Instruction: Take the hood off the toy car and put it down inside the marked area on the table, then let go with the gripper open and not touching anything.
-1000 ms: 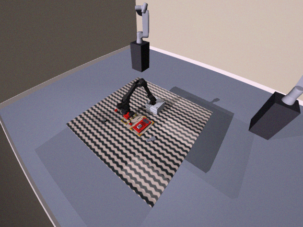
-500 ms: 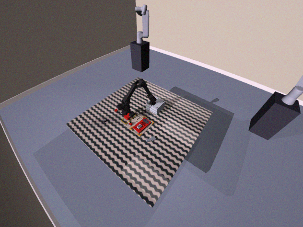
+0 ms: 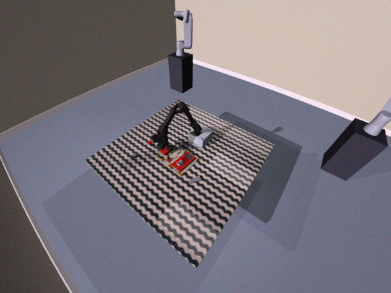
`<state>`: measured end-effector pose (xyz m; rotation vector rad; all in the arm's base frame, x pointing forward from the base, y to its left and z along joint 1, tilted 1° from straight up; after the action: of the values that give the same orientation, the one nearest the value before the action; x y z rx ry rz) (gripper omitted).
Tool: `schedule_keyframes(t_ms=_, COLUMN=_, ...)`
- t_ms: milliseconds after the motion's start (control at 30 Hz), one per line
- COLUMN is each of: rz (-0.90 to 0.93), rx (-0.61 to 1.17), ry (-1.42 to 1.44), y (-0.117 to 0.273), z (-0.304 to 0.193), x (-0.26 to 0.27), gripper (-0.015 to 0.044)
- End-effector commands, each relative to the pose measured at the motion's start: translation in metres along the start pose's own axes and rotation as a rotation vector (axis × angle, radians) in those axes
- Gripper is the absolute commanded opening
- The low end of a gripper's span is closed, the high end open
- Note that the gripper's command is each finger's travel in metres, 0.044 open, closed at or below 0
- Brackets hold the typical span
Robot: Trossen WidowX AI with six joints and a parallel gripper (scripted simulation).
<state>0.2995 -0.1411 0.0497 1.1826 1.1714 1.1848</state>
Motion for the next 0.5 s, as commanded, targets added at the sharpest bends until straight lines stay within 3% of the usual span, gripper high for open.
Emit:
schedule_keyframes(t_ms=0, rz=0.001, rx=-0.001, ry=0.005, y=-0.0019, z=-0.0001, x=0.0000, gripper=0.0000)
schedule_keyframes(t_ms=467, rz=0.001, rx=-0.001, ry=0.005, y=-0.0088, z=-0.0001, x=0.0000, gripper=0.0000)
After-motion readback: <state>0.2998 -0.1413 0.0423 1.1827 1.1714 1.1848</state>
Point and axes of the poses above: the point midway between the two fingers, 35 mm back from their tips, its own y axis back along the fingers, its own x axis across the jaws, z = x × y, the point moved 8 cm from there along y, back along the fingers, and after that the axes turned 4 degrees about y, right-handed, at the moved point
